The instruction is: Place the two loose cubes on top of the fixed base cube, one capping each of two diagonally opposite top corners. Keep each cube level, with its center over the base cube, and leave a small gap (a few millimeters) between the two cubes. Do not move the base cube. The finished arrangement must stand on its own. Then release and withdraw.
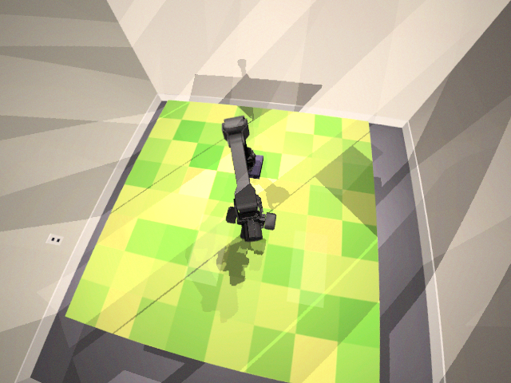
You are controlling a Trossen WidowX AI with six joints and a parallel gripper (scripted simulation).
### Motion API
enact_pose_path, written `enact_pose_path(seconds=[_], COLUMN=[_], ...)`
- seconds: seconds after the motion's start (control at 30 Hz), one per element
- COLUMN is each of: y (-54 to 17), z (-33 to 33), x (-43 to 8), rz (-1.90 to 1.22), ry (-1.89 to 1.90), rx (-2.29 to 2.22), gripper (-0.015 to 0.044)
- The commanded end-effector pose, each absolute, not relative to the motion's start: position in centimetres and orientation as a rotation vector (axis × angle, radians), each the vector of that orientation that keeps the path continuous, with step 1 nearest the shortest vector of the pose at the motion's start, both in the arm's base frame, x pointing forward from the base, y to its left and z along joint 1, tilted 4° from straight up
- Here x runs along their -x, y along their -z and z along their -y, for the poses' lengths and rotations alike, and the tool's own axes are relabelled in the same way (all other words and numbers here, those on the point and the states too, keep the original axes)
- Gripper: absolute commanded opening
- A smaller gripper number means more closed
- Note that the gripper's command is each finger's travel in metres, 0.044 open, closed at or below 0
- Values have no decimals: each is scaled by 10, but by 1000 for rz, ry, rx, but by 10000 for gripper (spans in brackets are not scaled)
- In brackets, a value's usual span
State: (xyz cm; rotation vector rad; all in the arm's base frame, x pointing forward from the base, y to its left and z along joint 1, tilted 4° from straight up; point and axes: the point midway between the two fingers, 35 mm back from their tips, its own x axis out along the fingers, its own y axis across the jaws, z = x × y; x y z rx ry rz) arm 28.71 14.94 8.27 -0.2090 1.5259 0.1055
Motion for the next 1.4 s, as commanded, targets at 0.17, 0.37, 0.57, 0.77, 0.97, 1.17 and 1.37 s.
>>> enact_pose_path(seconds=[0.17, 0.37, 0.57, 0.77, 0.97, 1.17, 1.37], y=[-79, -75, -58, -49, -49, -47, -47], z=[-149, -149, -148, -148, -148, -148, -148], x=[-288, -288, -290, -291, -291, -291, -291], rz=[-1516, -1518, -1529, -1535, -1535, -1535, -1535], ry=[-111, -108, -95, -87, -87, -85, -85], rx=[225, 218, 187, 169, 169, 168, 168], gripper=[105, 105, 105, 105, 105, 105, 105])
